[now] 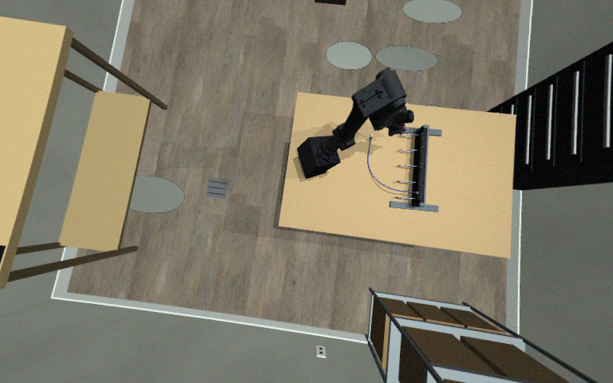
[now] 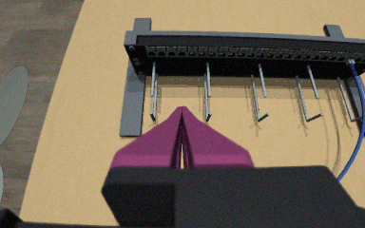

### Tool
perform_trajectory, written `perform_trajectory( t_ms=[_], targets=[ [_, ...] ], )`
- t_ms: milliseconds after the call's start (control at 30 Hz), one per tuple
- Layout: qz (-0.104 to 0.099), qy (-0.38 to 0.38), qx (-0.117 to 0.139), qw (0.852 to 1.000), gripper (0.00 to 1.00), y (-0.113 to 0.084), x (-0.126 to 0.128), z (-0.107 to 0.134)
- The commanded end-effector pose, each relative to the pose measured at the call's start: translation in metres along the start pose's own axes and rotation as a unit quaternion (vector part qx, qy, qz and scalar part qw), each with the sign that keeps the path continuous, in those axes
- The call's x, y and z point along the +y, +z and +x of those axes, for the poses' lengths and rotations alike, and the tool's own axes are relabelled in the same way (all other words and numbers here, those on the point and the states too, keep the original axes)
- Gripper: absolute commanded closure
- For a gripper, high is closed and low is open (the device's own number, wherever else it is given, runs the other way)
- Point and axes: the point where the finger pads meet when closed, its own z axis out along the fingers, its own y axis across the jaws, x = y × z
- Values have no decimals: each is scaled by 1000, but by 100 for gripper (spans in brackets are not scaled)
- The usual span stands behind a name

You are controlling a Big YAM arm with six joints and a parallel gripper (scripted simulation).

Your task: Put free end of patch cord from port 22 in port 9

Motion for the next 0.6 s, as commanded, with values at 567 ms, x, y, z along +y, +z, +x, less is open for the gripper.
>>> perform_trajectory(
  t_ms=[567],
  targets=[
    [1,11,-20,1000,100,103,0,-13]
  ],
)
